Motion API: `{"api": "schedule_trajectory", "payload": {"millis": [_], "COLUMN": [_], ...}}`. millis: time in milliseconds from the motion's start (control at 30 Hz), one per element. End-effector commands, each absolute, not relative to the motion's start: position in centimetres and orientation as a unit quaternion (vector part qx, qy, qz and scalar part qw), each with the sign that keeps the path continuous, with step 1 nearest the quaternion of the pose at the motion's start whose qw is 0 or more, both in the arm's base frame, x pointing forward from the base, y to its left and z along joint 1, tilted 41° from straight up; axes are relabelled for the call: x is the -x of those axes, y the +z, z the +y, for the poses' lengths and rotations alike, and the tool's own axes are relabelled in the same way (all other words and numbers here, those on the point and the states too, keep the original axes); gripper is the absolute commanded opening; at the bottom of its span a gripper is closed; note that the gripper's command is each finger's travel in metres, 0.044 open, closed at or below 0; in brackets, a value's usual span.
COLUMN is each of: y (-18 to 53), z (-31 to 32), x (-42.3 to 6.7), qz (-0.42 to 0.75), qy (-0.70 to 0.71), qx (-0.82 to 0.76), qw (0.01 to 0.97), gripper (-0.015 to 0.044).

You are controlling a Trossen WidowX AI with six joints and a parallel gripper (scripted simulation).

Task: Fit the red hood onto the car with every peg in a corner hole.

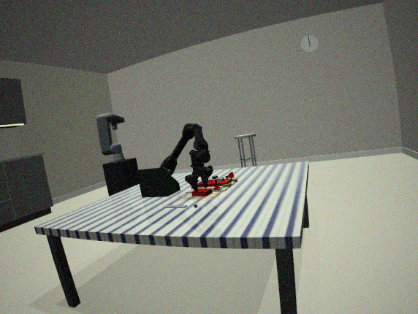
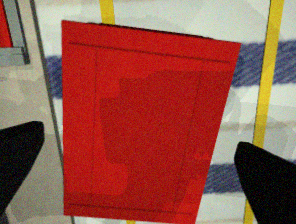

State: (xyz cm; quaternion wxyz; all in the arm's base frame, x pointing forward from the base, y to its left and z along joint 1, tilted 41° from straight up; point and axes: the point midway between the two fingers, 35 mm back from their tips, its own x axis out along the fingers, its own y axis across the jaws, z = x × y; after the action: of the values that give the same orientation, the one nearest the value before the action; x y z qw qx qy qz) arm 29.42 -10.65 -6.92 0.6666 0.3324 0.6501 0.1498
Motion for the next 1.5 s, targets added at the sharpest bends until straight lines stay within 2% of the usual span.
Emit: {"api": "schedule_trajectory", "payload": {"millis": [0, 800, 900, 1233, 1467], "y": [-7.11, -8.00, -7.85, -7.85, -7.22], "z": [-10.39, -9.63, -9.86, -9.86, -10.41], "x": [-29.45, -29.57, -29.56, -29.56, -29.45], "qz": [0.649, 0.649, 0.650, 0.650, 0.650], "qy": [0.150, 0.150, 0.150, 0.150, 0.150], "qx": [-0.336, -0.336, -0.333, -0.333, -0.333], "qw": [0.666, 0.666, 0.667, 0.667, 0.667], "gripper": [0.0440, 0.0440, 0.0361, 0.0295, 0.0111]}}
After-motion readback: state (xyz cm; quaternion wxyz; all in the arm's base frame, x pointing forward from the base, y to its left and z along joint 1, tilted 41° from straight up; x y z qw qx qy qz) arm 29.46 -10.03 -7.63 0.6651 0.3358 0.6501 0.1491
